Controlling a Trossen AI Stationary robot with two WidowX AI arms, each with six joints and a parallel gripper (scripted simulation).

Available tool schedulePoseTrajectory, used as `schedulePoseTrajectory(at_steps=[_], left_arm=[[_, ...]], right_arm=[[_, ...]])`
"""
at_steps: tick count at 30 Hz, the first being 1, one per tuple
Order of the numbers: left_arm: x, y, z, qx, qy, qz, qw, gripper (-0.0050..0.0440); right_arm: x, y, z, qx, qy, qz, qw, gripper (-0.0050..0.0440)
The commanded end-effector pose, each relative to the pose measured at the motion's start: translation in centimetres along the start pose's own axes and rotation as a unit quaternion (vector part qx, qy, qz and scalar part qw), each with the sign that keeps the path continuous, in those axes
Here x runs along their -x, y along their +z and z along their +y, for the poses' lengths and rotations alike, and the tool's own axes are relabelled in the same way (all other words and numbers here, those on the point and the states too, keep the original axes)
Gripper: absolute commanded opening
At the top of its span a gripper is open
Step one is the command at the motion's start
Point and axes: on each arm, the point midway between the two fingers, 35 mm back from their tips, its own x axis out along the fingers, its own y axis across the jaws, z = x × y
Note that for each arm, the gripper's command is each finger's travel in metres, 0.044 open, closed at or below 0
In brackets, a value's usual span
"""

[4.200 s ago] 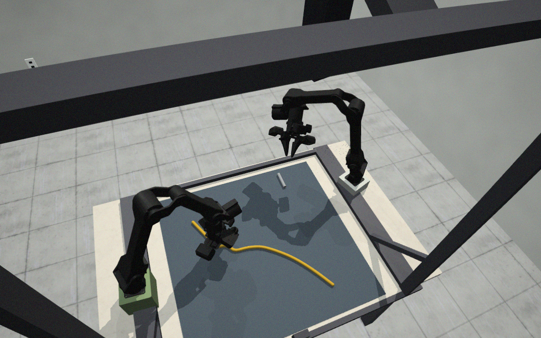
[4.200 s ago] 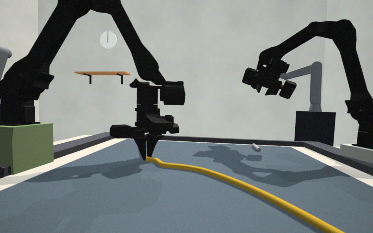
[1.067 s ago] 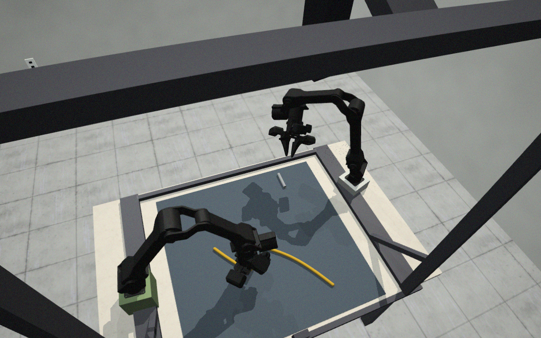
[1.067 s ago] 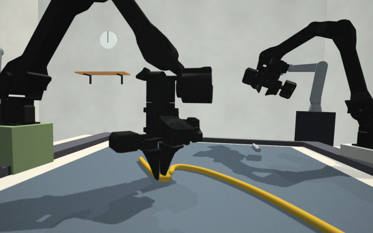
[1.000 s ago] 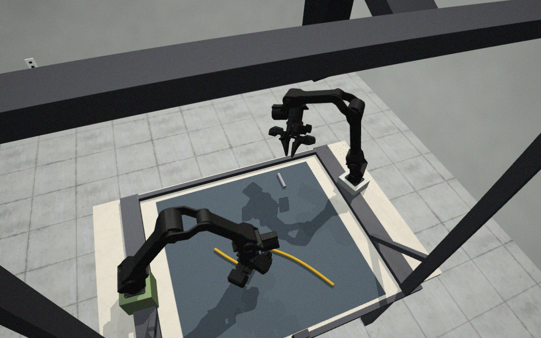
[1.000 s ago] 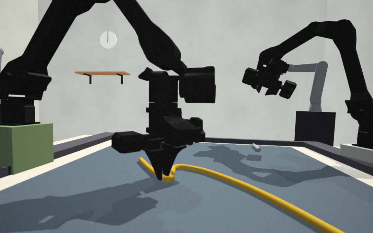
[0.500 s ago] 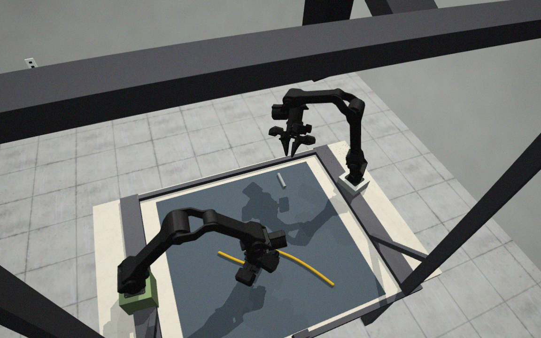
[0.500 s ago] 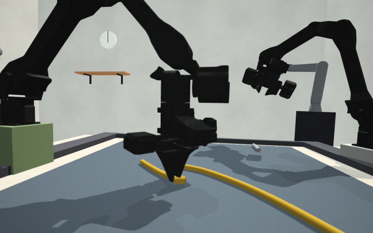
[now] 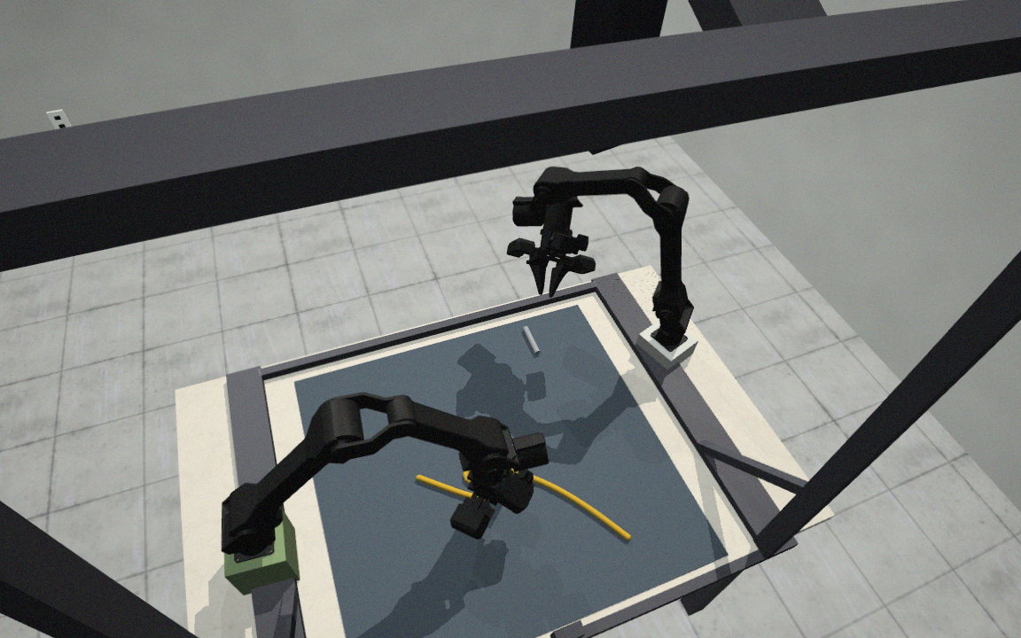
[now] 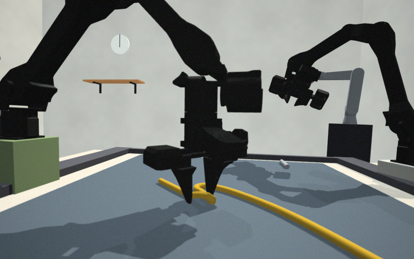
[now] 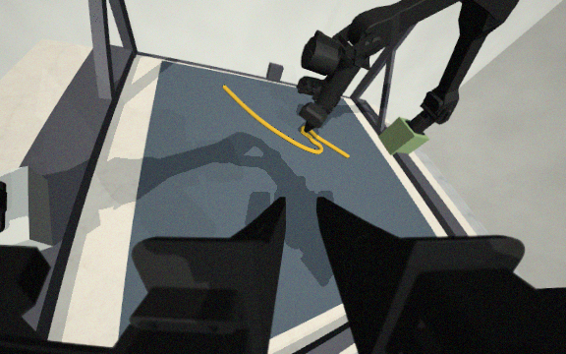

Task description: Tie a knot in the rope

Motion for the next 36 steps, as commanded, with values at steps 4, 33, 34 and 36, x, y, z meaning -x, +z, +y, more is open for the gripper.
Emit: schedulePoseTrajectory(at_steps=[4,33,34,36], left_arm=[[0.1,0.3,0.3,0.001,0.004,-0.006,1.000,0.0357],[7.8,0.3,0.2,0.001,0.004,-0.006,1.000,0.0100],[8.2,0.3,0.2,0.001,0.004,-0.006,1.000,0.0100],[9.3,0.3,0.2,0.001,0.004,-0.006,1.000,0.0100]], right_arm=[[0.3,0.5,-0.3,0.010,-0.005,0.004,1.000,0.0100],[0.3,0.5,-0.3,0.010,-0.005,0.004,1.000,0.0100],[0.3,0.5,-0.3,0.010,-0.005,0.004,1.000,0.0100],[0.3,0.5,-0.3,0.010,-0.005,0.004,1.000,0.0100]])
